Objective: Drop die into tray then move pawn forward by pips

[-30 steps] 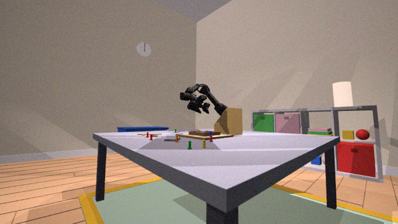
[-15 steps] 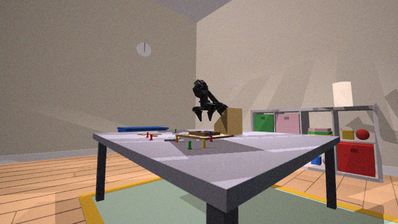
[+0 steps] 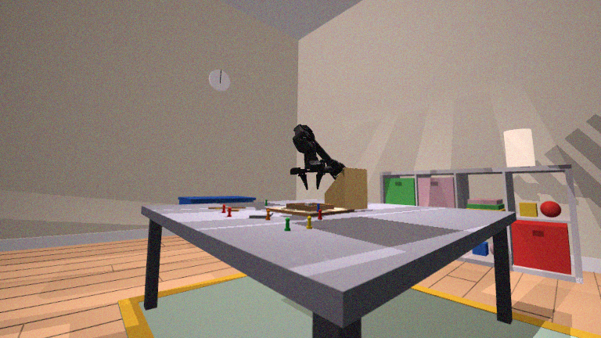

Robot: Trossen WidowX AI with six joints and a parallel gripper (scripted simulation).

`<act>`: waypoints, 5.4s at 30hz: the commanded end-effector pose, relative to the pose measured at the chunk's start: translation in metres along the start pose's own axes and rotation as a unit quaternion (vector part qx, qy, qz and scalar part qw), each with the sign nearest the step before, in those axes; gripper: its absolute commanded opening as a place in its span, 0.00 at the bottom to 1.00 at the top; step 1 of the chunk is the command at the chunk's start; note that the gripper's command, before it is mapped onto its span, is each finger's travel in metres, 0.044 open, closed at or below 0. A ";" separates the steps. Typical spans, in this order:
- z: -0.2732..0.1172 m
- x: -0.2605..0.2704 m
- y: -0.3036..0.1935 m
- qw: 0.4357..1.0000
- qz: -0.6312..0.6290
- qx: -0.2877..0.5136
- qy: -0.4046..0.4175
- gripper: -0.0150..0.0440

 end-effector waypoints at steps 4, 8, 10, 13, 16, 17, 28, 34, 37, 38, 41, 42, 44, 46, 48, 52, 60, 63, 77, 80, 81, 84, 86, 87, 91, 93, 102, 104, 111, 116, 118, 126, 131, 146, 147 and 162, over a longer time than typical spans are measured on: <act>0.011 0.003 0.062 0.901 0.434 -0.005 -0.020 0.59; 0.018 0.007 0.082 0.842 0.539 -0.008 -0.027 0.59; 0.020 0.009 0.088 0.813 0.581 -0.010 -0.029 0.59; 0.023 0.011 0.096 0.766 0.642 -0.013 -0.031 0.59; 0.025 0.012 0.100 0.730 0.682 -0.015 -0.031 0.59; 0.025 0.012 0.100 0.730 0.682 -0.015 -0.031 0.59; 0.024 0.009 0.101 0.730 0.682 -0.015 -0.031 0.59; 0.024 0.009 0.101 0.730 0.682 -0.015 -0.031 0.59; 0.032 0.009 0.101 0.730 0.682 -0.015 -0.032 0.59; 0.038 0.008 0.101 0.730 0.682 -0.015 -0.032 0.59; 0.039 0.008 0.101 0.730 0.682 -0.015 -0.032 0.59; 0.040 0.008 0.101 0.730 0.682 -0.015 -0.032 0.59; 0.042 0.008 0.101 0.730 0.682 -0.015 -0.031 0.59; 0.045 0.008 0.101 0.731 0.682 -0.014 -0.031 0.59; 0.048 0.008 0.101 0.731 0.682 -0.014 -0.031 0.59; 0.054 0.007 0.101 0.731 0.682 -0.014 -0.031 0.59; 0.067 0.006 0.100 0.731 0.682 -0.015 -0.032 0.59; 0.072 0.006 0.100 0.730 0.682 -0.015 -0.032 0.59; 0.081 0.005 0.100 0.730 0.682 -0.015 -0.033 0.31; 0.081 0.005 0.100 0.730 0.682 -0.015 -0.033 0.28; 0.081 0.005 0.100 0.730 0.682 -0.015 -0.033 0.27; 0.081 0.005 0.100 0.730 0.682 -0.015 -0.033 0.25; 0.079 0.005 0.100 0.730 0.682 -0.015 -0.033 0.25; 0.075 0.005 0.101 0.730 0.682 -0.015 -0.032 0.25; 0.044 0.006 0.105 0.730 0.682 -0.016 -0.030 0.25; 0.027 0.007 0.106 0.731 0.682 -0.016 -0.029 0.25; -0.045 0.017 0.102 0.731 0.682 -0.015 -0.030 0.25; -0.047 0.017 0.101 0.731 0.682 -0.015 -0.030 0.25; -0.038 0.024 0.098 0.731 0.682 -0.015 -0.030 0.25; -0.025 0.033 0.093 0.731 0.682 -0.015 -0.030 0.25; -0.020 0.037 0.090 0.731 0.682 -0.015 -0.030 0.25; 0.000 0.052 0.079 0.731 0.682 -0.014 -0.030 0.25; 0.012 0.062 0.070 0.731 0.681 -0.014 -0.030 0.25; 0.044 0.081 0.050 0.731 0.681 -0.013 -0.031 0.25; 0.048 0.080 0.050 0.731 0.681 -0.013 -0.031 0.25; 0.077 0.078 0.049 0.731 0.681 -0.013 -0.032 0.25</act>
Point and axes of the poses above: the point midway between the two fingers, 35 mm back from their tips, its own z axis out along the fingers, its own x axis across the jaws, y = z × x, the point moved 4 cm from there along -z, back along the fingers, and after that the axes turned 3 degrees about z, right-handed, at the moved point
